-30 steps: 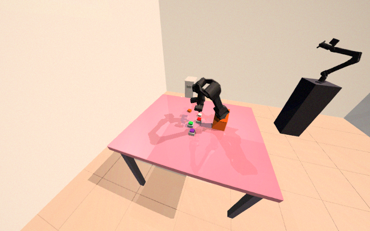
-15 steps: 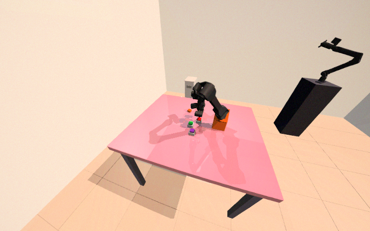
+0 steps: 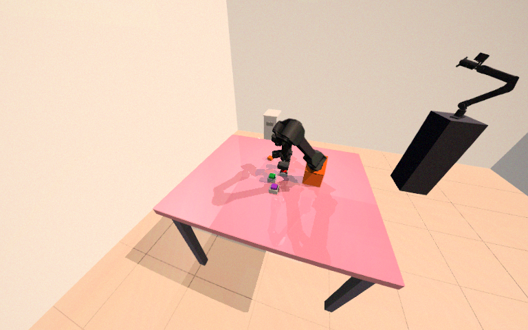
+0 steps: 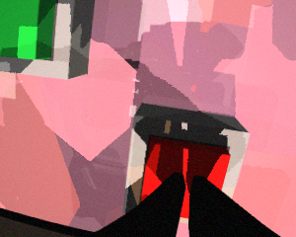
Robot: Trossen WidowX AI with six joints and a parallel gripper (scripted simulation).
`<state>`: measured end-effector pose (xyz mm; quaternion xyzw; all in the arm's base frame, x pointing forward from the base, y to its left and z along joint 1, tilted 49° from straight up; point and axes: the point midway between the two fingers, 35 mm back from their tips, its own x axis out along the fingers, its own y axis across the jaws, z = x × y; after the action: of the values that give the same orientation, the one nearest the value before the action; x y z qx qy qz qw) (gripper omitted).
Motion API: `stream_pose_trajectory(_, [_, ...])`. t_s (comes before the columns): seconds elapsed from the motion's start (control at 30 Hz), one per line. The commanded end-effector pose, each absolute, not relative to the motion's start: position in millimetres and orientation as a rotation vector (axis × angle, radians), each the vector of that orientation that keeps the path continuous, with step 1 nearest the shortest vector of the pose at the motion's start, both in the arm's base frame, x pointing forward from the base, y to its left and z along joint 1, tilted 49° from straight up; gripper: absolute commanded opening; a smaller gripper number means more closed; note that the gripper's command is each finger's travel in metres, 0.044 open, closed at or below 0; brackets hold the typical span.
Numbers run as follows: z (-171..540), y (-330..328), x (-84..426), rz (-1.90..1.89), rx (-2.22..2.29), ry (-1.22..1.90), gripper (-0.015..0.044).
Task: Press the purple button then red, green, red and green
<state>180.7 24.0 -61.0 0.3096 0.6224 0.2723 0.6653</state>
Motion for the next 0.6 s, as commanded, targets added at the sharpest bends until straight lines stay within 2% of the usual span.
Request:
stream_pose_trajectory(0.0, [-61,26,180,0.616,0.707,1.405,0.002])
stream_pose_trajectory(0.57, [-51,13,179,0.613,0.703,1.406,0.002])
